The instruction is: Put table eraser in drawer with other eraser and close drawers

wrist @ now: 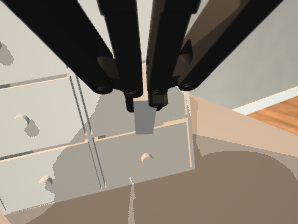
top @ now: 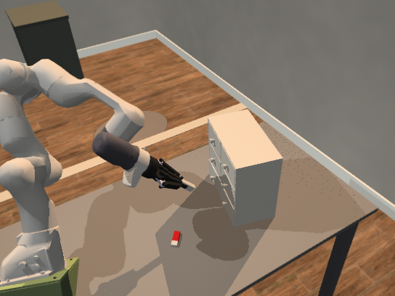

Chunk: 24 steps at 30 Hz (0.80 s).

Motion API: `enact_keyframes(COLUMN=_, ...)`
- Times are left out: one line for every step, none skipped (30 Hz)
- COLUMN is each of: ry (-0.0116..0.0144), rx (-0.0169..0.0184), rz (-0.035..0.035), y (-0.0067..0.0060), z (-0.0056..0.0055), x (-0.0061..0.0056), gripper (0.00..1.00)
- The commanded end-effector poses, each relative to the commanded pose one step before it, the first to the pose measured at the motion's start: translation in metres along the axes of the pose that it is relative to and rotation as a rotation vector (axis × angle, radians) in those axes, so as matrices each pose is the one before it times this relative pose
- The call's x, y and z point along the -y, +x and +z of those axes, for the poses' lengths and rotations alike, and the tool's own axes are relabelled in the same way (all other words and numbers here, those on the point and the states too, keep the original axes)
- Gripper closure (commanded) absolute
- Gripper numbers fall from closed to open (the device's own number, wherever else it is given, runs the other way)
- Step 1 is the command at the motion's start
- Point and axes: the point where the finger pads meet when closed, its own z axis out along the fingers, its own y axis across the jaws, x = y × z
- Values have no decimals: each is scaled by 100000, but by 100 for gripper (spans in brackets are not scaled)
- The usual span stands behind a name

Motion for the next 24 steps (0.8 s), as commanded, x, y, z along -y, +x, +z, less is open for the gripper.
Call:
enact_keyframes(ry=-1396, rx=15068, rz=-17863, y=-923, z=494, x=612, gripper=100)
enact_keyframes(ry=22, rx=1639, rz=-3, y=24, z=219, x=4, gripper=100)
enact_keyframes(ry=53, rx=1533, rz=-7, y=25, z=200, x=10, gripper=100)
enact_keyframes(ry=-70, rx=1422, rz=14, y=38, z=204, x=-15, gripper=100)
enact_keyframes(ry=-5, rx=1316, rz=1, y=30, z=178, x=-2, gripper=100)
enact_keyframes(ry=44, rx=1201, rz=-10, y=23, z=155, x=9, gripper=100)
enact_keyframes(ry=28, rx=1079, rz=-5, y=25, z=141, x=6, gripper=100)
enact_keyframes(ry=-56, rx=956, rz=15, y=35, z=138, x=-12, gripper=100)
enact_keyframes(ry=-23, rx=838, rz=6, y=27, z=116, x=-5, gripper=100)
enact_keyframes(ry=0, rx=719, rz=0, y=21, z=96, x=0, gripper=100)
enact_keyframes(ry=13, rx=602, rz=-4, y=16, z=78, x=3, gripper=100)
enact_keyframes(ry=19, rx=489, rz=-5, y=12, z=62, x=4, gripper=100)
enact_keyframes(ry=21, rx=382, rz=-6, y=9, z=47, x=4, gripper=100)
enact_keyframes(ry=18, rx=285, rz=-5, y=6, z=35, x=4, gripper=100)
enact_keyframes(ry=14, rx=198, rz=-4, y=4, z=24, x=3, gripper=100)
enact_keyframes(ry=10, rx=124, rz=-3, y=3, z=15, x=2, gripper=100)
enact_keyframes(ry=0, rx=0, rz=0, y=0, z=0, x=0, gripper=100)
enact_keyframes(ry=0, rx=0, rz=0, y=0, z=0, x=0, gripper=100)
enact_keyframes(ry=5, rx=66, rz=-2, y=1, z=8, x=1, gripper=100)
enact_keyframes(ry=2, rx=25, rz=-1, y=1, z=3, x=0, gripper=100)
enact_keyframes(ry=0, rx=4, rz=0, y=0, z=0, x=0, gripper=100)
enact_keyframes(ry=0, rx=0, rz=0, y=0, z=0, x=0, gripper=80)
enact_keyframes(ry=0, rx=0, rz=0, y=0, z=0, x=0, gripper=80)
enact_keyframes(ry=0, rx=0, rz=0, y=0, z=0, x=0, gripper=80)
